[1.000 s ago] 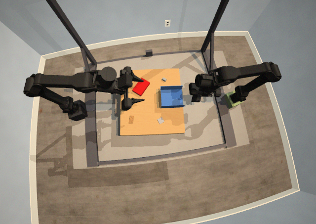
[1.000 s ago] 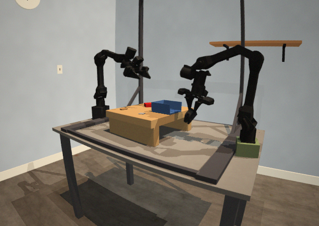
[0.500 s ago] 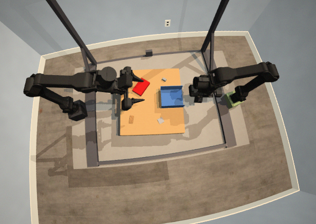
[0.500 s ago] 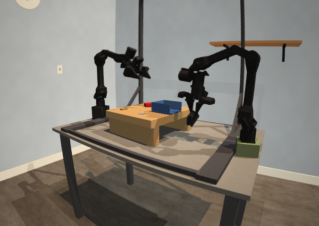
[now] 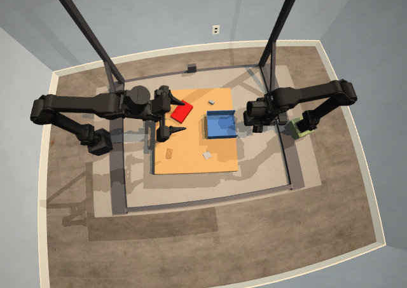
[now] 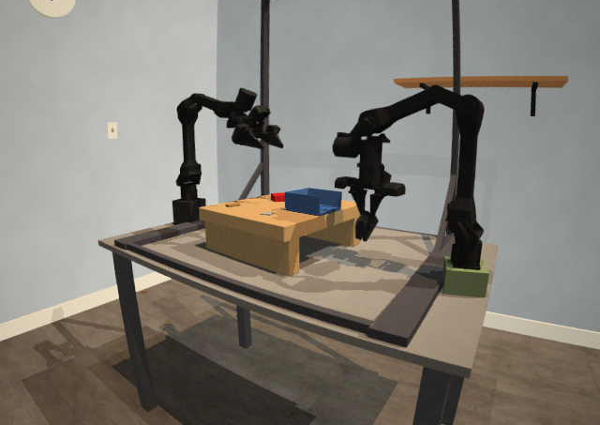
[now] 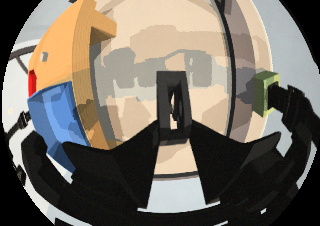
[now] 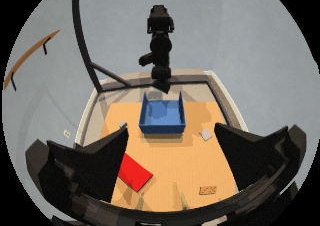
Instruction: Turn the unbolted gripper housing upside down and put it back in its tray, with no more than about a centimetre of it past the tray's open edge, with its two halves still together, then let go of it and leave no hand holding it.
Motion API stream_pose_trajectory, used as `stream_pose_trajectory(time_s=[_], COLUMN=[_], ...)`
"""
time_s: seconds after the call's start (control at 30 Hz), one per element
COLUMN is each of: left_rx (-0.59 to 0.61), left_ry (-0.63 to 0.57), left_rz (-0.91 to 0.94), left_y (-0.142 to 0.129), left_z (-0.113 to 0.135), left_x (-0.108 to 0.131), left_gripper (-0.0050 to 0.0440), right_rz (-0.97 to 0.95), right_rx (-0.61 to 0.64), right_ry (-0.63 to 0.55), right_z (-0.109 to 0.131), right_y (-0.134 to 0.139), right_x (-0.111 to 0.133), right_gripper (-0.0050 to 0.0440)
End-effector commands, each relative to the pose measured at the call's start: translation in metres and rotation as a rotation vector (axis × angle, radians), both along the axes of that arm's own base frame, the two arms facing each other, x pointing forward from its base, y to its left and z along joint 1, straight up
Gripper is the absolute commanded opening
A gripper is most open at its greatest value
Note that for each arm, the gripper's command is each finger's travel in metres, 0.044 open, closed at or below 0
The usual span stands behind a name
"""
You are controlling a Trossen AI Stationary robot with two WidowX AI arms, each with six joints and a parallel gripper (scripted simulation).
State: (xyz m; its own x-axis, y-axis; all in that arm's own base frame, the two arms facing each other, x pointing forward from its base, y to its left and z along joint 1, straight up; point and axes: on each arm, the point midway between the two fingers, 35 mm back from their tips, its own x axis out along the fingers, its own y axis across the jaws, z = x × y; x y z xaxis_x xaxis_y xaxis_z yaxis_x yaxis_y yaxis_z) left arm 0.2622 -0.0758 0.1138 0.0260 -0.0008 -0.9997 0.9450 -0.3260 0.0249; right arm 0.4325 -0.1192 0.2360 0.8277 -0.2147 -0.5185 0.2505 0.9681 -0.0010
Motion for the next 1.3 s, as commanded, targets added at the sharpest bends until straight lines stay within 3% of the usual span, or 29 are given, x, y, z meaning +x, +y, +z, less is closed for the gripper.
stream_pose_trajectory(time_s=[0.0,0.4,1.27], left_rx=[-0.009,-0.006,-0.016], left_ry=[-0.008,0.004,0.005], left_rz=[0.004,0.016,0.413], left_y=[-0.0011,-0.0005,-0.0003], left_z=[0.0062,0.0054,0.0055], left_x=[0.0029,0.002,0.0023], left_gripper=[0.0118,0.0118,0.0118], right_rz=[0.006,0.006,0.006], right_rx=[-0.006,-0.006,-0.006], right_ry=[-0.023,-0.023,-0.023], right_z=[0.0101,0.0101,0.0101], right_y=[0.0005,0.0005,0.0005], right_x=[0.0006,0.0006,0.0006], right_gripper=[0.044,0.044,0.044])
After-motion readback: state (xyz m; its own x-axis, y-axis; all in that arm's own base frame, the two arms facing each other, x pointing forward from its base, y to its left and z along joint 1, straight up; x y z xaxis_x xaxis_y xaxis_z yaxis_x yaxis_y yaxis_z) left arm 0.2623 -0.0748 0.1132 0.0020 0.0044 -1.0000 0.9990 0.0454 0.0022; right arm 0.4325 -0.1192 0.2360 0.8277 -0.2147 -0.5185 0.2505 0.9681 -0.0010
